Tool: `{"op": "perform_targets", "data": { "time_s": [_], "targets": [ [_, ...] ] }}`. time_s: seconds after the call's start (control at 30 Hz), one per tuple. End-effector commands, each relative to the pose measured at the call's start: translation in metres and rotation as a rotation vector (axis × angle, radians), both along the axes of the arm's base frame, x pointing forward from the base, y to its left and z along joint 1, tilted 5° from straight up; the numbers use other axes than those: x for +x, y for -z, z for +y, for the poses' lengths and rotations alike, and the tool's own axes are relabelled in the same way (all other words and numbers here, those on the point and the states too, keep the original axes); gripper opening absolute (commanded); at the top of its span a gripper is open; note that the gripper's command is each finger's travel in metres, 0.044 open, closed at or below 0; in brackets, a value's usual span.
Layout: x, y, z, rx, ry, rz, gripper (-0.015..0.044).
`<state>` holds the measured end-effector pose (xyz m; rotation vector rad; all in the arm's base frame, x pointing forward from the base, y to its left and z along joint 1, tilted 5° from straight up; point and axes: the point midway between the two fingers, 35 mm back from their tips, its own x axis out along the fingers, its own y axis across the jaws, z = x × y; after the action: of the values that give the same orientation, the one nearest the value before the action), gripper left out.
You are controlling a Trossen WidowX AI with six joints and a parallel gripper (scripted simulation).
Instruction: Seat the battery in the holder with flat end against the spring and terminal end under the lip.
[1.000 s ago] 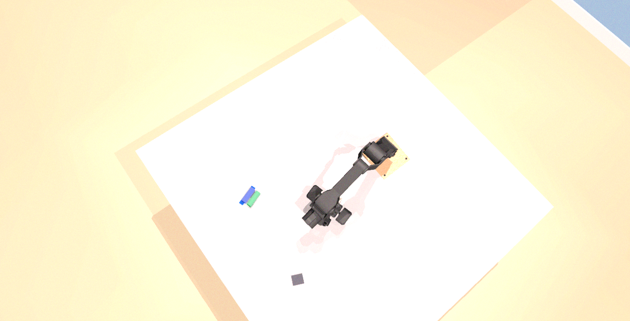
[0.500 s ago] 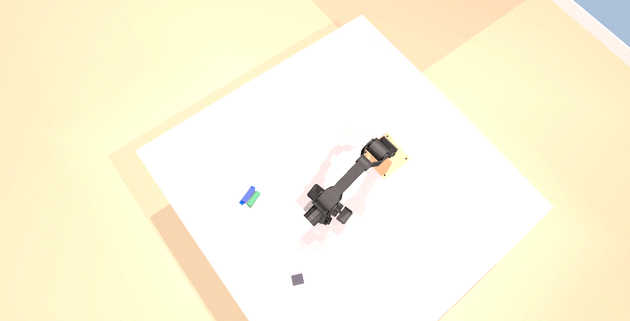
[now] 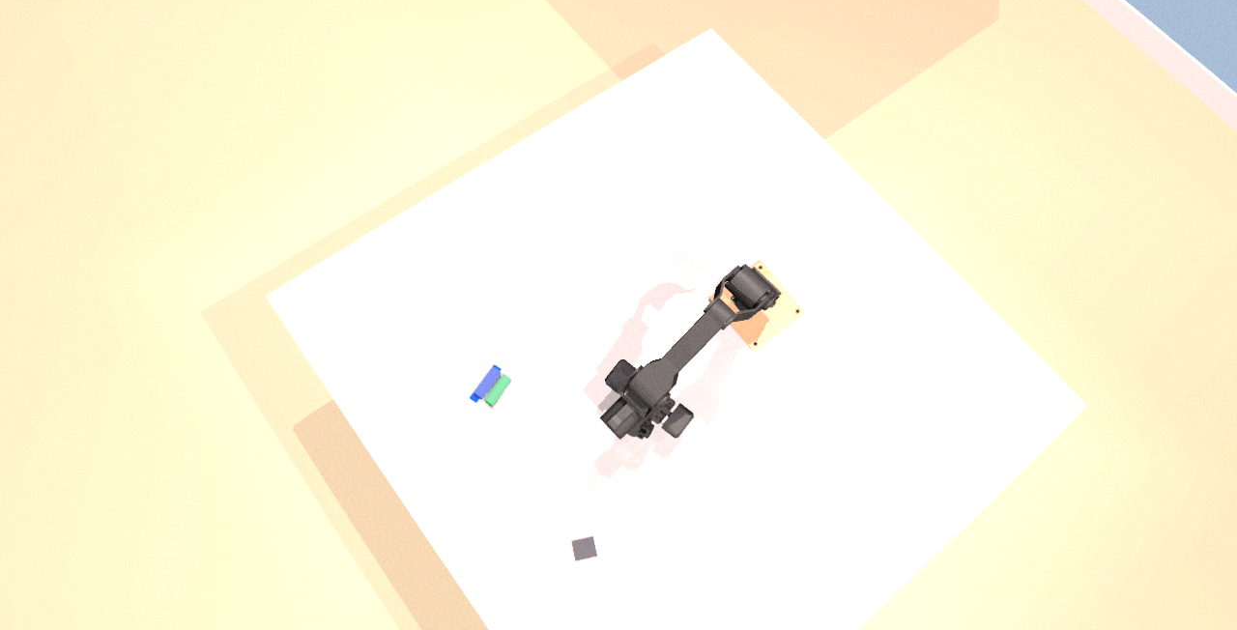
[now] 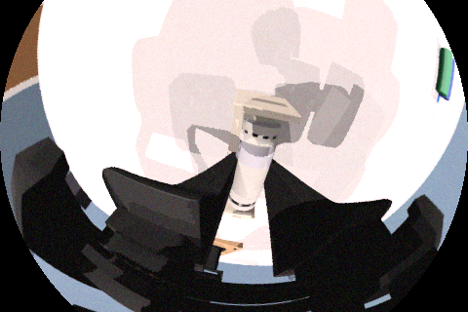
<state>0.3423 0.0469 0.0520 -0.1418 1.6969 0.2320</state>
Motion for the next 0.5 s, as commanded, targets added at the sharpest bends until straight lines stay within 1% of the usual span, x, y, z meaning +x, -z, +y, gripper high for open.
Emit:
{"op": "perform_targets", "data": {
  "time_s": [0.0, 0.47],
  "targets": [
    [0.0021, -0.0002, 0.0012, 0.011, 0.007, -0.033, 0.0079],
    [-0.0011, 0.0018, 0.0008, 0.022, 0.011, -0.088, 0.0079]
  ]
}}
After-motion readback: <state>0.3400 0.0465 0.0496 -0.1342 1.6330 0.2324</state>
